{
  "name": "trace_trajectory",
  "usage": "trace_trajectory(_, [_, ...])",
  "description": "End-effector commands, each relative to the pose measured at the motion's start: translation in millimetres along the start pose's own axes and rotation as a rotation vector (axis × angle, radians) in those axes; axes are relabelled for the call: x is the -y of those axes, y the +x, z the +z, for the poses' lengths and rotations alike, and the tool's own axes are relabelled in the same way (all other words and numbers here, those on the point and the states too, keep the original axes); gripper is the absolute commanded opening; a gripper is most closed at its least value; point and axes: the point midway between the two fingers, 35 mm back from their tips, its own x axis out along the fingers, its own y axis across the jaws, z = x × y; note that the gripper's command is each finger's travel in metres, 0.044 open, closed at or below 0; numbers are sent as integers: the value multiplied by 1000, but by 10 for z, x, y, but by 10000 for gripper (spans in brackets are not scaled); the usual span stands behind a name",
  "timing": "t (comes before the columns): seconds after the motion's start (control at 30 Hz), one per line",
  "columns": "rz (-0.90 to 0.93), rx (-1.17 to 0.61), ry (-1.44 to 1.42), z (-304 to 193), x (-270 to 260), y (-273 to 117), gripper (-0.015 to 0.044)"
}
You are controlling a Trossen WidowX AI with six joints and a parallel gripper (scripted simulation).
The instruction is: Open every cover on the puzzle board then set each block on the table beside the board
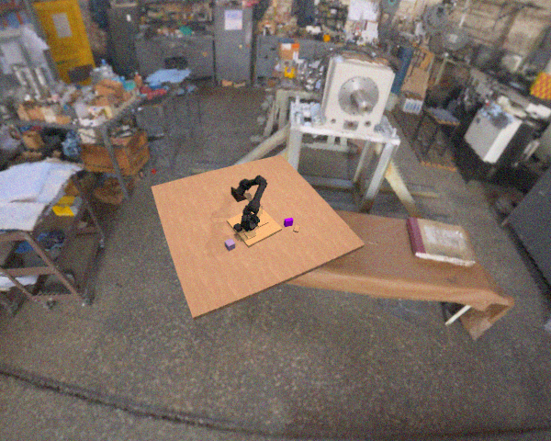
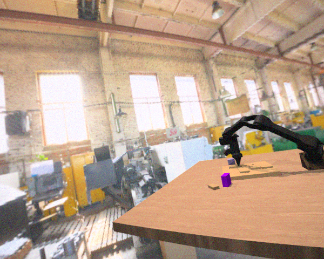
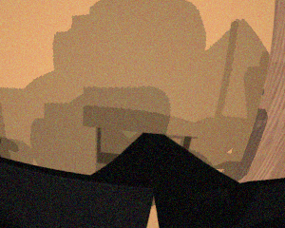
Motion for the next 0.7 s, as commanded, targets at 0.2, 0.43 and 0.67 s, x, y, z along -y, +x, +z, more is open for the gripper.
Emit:
trace_trajectory(0.2, [4, 4, 4, 114, 2, 5, 0])
trace_trajectory(0.43, [5, 4, 4, 184, -1, 6, 0])
trace_trajectory(0.67, [5, 5, 3, 255, -8, 9, 0])
